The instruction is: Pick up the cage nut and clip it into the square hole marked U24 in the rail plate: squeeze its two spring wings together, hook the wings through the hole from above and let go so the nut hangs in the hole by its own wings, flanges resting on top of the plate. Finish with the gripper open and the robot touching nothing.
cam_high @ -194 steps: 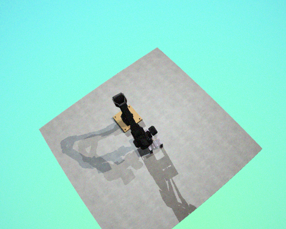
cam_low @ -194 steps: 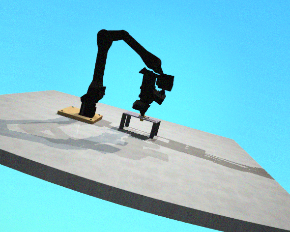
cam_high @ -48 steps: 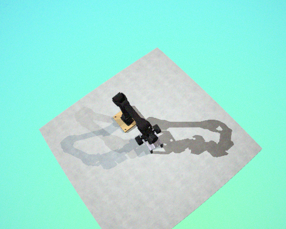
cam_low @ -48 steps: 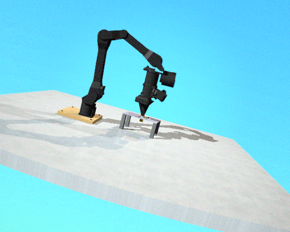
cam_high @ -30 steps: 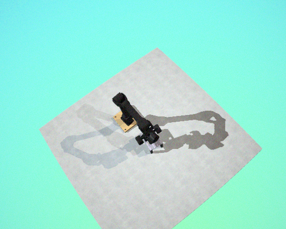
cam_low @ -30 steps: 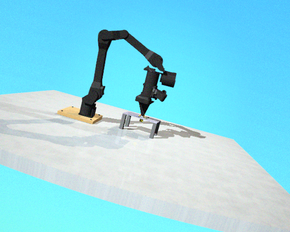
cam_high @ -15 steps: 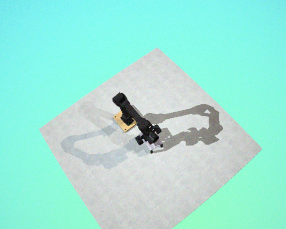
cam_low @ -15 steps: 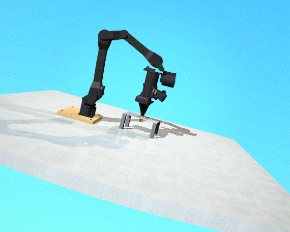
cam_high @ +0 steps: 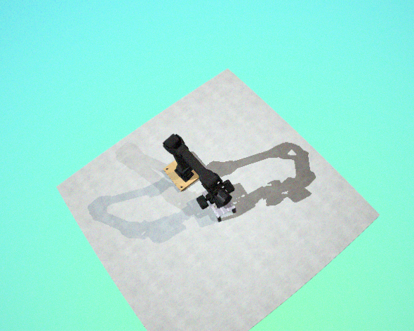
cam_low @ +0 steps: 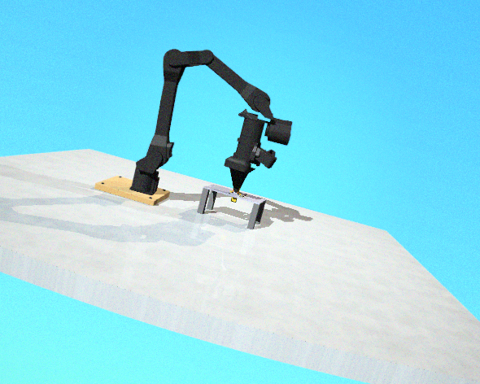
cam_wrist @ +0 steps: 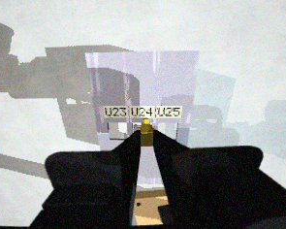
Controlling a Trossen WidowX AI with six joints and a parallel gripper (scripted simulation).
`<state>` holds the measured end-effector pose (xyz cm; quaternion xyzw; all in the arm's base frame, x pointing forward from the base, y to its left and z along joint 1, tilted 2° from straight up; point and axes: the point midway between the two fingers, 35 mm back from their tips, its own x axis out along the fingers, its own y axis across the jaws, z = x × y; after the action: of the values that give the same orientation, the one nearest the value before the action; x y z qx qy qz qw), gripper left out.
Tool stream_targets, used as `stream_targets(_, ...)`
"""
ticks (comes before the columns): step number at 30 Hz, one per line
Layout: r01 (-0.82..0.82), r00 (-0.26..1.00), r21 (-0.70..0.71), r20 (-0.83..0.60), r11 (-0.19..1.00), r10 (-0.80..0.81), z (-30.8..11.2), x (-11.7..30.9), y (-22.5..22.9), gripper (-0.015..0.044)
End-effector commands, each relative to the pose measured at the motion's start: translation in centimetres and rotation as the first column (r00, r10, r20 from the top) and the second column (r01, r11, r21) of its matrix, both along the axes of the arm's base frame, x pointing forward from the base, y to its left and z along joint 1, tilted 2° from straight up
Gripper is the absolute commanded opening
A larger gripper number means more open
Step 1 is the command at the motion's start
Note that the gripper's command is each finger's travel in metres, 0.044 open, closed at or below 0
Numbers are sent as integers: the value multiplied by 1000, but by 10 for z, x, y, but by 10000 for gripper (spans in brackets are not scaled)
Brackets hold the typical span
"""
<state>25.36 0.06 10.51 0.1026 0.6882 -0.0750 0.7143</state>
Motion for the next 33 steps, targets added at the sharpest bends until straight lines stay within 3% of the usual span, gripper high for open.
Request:
stream_targets(1, 4, 1000, -9, -4, 1000, -4, 0, 0, 0, 37)
stream_targets(33, 6, 1000, -65, -18, 998, -7, 0, 1, 4, 37)
